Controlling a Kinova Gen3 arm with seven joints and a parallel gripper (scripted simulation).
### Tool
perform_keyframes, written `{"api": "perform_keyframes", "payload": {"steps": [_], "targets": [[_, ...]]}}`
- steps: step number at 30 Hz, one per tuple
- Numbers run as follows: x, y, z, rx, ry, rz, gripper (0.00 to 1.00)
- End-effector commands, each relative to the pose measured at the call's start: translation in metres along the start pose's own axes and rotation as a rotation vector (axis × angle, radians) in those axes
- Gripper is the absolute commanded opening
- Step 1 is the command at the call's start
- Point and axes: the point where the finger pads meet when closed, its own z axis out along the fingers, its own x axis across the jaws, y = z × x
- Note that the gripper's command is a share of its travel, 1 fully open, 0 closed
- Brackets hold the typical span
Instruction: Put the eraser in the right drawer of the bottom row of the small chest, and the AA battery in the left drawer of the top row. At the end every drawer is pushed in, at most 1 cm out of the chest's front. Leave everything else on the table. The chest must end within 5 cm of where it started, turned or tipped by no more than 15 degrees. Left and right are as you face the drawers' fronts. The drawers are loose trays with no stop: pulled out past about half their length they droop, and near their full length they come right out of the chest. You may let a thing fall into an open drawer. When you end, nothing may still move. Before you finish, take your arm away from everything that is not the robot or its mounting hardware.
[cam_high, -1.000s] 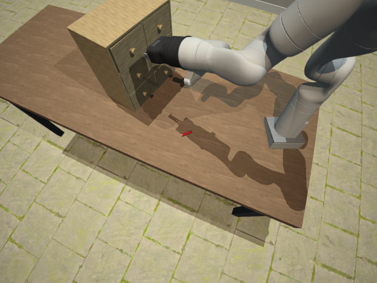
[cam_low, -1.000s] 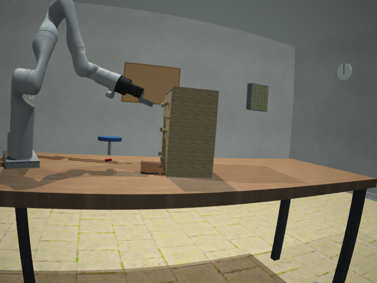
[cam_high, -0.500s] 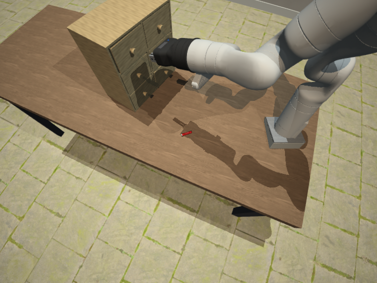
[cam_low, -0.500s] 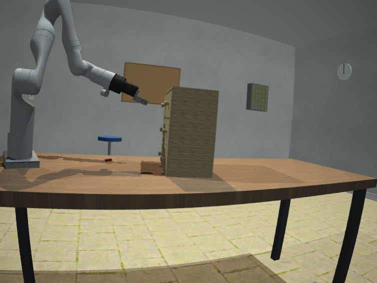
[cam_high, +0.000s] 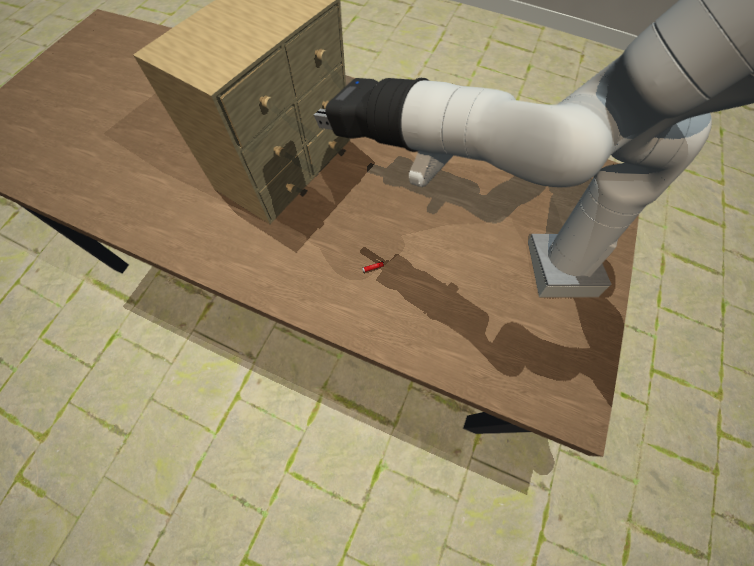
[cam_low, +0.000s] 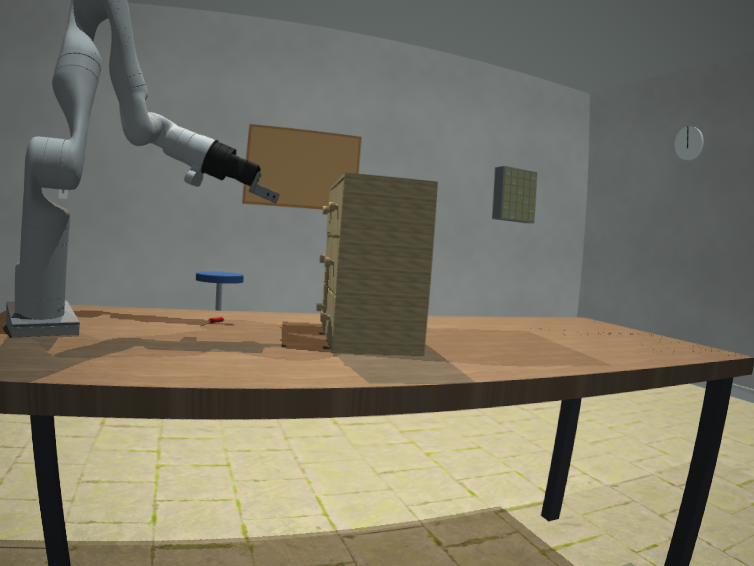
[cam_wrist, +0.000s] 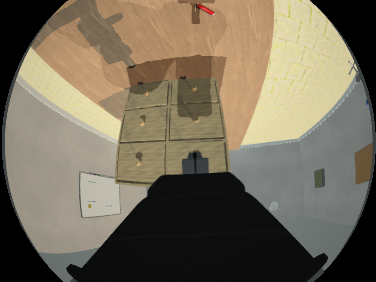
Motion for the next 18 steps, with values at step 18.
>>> {"api": "perform_keyframes", "payload": {"steps": [18], "targets": [[0.002, 0.0024, -0.0044, 0.034, 0.003, 0.003, 0.0]]}}
